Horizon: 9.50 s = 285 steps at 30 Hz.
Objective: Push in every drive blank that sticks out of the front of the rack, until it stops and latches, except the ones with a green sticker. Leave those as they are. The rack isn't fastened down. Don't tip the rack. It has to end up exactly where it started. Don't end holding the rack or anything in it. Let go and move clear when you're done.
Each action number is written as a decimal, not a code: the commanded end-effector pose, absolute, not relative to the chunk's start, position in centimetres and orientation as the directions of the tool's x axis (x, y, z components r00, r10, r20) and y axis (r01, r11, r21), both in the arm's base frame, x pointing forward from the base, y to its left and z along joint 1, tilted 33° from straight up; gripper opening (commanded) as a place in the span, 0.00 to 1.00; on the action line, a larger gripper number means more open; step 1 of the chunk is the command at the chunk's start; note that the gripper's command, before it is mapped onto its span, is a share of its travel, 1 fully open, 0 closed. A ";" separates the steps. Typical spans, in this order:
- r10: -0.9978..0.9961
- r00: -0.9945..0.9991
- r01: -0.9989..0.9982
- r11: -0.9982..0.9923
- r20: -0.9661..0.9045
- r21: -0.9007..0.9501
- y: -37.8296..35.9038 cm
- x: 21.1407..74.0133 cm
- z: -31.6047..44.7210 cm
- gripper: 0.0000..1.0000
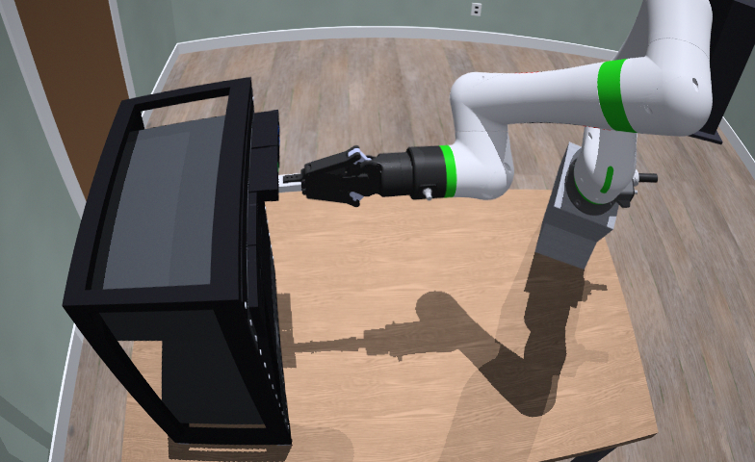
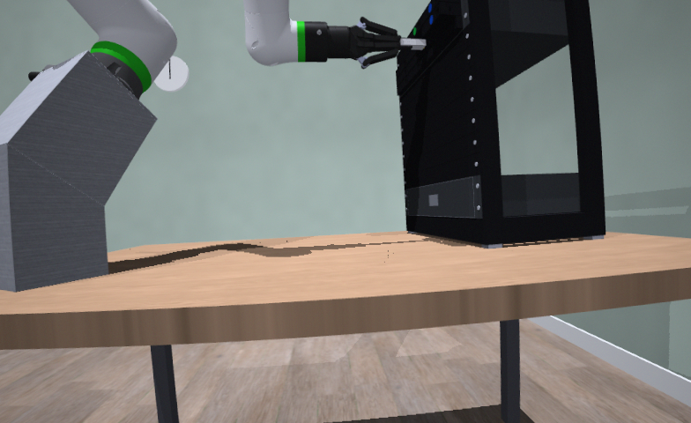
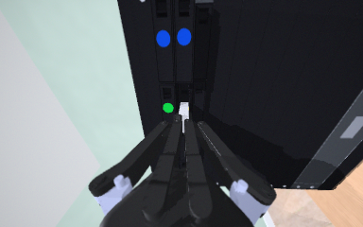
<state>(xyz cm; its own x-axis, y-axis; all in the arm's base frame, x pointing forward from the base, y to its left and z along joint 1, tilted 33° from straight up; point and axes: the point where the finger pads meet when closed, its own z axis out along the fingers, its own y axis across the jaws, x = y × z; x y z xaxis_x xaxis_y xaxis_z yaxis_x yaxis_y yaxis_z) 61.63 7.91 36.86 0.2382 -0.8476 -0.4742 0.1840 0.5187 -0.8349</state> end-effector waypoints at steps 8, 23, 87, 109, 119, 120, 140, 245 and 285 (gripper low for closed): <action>-0.848 0.238 0.184 0.519 -0.474 -0.835 7.9 61.7 36.9 0.00; -0.848 0.238 0.184 0.519 -0.474 -0.835 7.9 62.0 37.0 0.00; -0.848 0.238 0.184 0.519 -0.474 -0.835 8.0 62.4 37.1 0.00; -0.848 0.238 0.184 0.519 -0.474 -0.835 7.1 54.9 34.9 0.00; -0.848 0.238 0.184 0.519 -0.474 -0.835 6.9 54.6 34.7 0.00; -0.848 0.238 0.184 0.519 -0.474 -0.835 6.8 54.6 34.7 0.00; -0.848 0.238 0.184 0.519 -0.474 -0.835 -0.5 56.6 30.6 0.00; -0.848 0.238 0.184 0.519 -0.474 -0.835 -1.8 60.9 30.7 0.00; -0.848 0.238 0.184 0.519 -0.474 -0.835 -1.6 62.8 31.2 0.00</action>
<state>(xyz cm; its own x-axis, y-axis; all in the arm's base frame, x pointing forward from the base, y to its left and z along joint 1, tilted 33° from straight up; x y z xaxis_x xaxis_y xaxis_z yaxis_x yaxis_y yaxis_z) 62.80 -1.59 31.22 0.2382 -0.8476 -0.4742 0.1841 0.5188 -0.8348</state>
